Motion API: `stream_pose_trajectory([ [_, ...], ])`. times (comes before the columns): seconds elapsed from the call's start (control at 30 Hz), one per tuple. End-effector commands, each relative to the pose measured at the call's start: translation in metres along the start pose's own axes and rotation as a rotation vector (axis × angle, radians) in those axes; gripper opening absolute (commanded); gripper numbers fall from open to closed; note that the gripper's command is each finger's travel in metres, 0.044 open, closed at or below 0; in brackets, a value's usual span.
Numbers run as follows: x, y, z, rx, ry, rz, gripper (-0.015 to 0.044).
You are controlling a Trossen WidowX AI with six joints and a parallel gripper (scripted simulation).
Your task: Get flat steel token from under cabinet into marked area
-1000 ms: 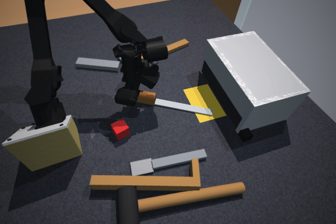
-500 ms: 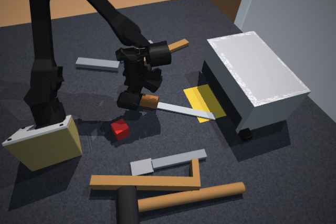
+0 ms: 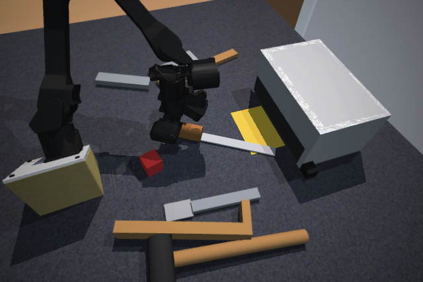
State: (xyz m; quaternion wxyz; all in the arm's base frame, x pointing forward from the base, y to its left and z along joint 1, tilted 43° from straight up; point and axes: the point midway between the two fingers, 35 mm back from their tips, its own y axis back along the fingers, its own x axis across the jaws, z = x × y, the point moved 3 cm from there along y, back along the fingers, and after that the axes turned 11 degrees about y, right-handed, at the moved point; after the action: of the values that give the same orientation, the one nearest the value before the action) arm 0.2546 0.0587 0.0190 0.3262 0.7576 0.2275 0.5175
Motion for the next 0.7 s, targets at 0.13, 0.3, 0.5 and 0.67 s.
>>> stream_pose_trajectory([
  [0.13,-0.009,0.001,0.007,-0.005,-0.005,0.000,0.0000],
  [0.3,-0.014,0.001,0.010,-0.005,-0.005,-0.001,0.0000],
  [0.5,-0.019,0.001,0.013,-0.005,-0.005,-0.001,0.0000],
  [0.67,-0.024,0.001,0.016,-0.006,-0.005,-0.001,0.0000],
])
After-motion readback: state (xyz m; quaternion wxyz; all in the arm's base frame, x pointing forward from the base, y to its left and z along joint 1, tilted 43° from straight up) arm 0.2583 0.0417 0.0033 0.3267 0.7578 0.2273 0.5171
